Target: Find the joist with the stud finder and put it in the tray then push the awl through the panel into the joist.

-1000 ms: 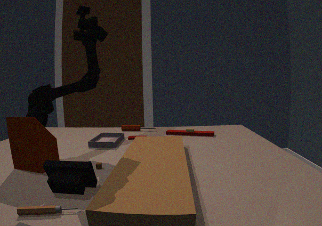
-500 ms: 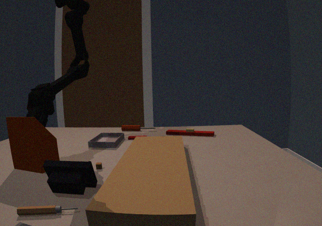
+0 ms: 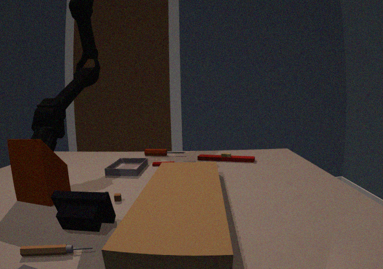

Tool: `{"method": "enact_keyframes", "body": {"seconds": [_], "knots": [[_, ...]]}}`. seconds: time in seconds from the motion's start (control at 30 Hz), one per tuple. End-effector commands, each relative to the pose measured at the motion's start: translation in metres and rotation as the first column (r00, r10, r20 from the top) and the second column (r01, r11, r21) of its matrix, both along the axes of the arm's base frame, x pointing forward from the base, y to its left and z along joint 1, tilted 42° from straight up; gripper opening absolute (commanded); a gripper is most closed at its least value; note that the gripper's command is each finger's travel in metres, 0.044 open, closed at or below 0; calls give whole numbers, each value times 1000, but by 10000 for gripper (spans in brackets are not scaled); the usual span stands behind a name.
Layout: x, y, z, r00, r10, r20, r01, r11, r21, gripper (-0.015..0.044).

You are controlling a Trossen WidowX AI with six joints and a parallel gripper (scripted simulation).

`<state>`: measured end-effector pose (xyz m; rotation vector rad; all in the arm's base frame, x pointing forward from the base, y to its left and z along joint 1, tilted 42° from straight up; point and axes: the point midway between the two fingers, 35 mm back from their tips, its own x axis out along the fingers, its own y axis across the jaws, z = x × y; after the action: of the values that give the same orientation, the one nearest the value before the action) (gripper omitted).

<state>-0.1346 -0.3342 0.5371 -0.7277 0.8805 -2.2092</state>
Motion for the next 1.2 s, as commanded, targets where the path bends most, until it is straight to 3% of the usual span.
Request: {"method": "enact_keyframes", "body": {"seconds": [0.0, 0.27, 0.6, 0.7, 0.9, 1.17], "knots": [[19, -51, -54, 995, 96, -33, -87, 973, 214, 440], [66, -109, -145, 952, 299, -63, -223, 819, 528, 440], [150, -143, -292, 759, 651, -7, -308, 369, 877, 440], [176, -139, -335, 690, 722, 57, -310, 224, 924, 440], [204, -129, -383, 588, 797, 138, -287, 46, 957, 440], [263, -72, -492, 245, 883, 401, -122, -382, 916, 440]]}}
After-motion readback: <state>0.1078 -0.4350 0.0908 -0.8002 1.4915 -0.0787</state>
